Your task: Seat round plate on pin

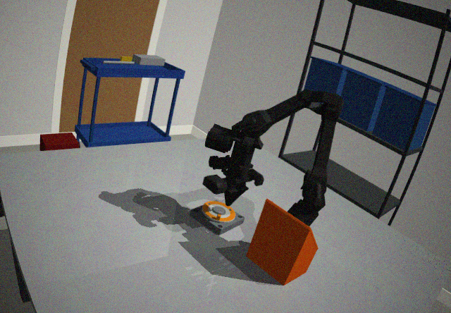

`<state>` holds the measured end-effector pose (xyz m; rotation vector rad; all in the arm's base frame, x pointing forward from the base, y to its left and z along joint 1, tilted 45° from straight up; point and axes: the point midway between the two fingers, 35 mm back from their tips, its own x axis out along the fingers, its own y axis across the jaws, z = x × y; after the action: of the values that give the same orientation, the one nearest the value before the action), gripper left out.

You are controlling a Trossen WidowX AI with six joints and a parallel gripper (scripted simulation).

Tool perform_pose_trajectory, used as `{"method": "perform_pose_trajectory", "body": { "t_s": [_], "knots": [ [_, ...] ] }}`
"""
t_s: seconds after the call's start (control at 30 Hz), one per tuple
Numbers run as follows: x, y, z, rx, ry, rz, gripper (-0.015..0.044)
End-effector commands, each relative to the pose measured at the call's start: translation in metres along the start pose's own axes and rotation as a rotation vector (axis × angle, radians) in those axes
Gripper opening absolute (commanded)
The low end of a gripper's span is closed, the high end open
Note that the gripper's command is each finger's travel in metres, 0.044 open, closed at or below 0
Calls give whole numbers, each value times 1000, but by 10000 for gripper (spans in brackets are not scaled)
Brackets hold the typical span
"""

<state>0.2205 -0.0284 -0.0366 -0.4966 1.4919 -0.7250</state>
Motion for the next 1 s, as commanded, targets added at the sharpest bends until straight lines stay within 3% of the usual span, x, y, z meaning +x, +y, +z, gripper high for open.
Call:
{"method": "perform_pose_trajectory", "body": {
  "t_s": [0.0, 0.27, 0.97],
  "knots": [
    [10, 1, -1, -10, 11, 4, 0],
    [46, -1, -3, -9, 11, 1, 0],
    [48, 17, 9, -9, 11, 1, 0]
  ]
}}
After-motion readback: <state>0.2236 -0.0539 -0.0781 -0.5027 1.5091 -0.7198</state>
